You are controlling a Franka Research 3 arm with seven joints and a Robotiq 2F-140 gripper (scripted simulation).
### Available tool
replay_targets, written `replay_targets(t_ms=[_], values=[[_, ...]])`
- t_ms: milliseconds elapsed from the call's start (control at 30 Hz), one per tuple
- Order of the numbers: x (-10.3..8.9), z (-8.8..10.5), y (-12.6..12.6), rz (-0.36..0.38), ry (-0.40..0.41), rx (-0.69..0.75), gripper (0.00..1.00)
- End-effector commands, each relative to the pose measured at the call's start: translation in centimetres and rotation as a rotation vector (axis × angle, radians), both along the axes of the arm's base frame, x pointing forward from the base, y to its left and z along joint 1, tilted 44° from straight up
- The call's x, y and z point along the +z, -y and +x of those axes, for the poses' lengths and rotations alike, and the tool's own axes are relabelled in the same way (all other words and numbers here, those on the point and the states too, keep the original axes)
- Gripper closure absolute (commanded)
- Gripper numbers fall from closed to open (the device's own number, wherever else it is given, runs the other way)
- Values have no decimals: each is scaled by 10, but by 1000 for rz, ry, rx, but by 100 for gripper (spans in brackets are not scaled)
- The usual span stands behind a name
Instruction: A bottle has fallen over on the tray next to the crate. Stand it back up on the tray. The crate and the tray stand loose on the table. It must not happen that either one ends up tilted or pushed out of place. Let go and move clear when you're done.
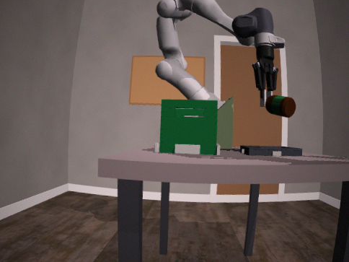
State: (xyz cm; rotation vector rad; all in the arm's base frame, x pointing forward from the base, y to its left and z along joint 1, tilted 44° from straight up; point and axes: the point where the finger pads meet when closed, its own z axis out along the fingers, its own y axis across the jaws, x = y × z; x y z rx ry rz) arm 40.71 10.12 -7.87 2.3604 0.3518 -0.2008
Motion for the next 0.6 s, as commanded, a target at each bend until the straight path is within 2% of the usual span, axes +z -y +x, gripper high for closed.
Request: replay_targets(t_ms=[0,300,567], values=[[2,3,-3,7,-48,59,100],[2,3,-3,12,-134,149,100],[2,3,-3,13,-149,165,100]])
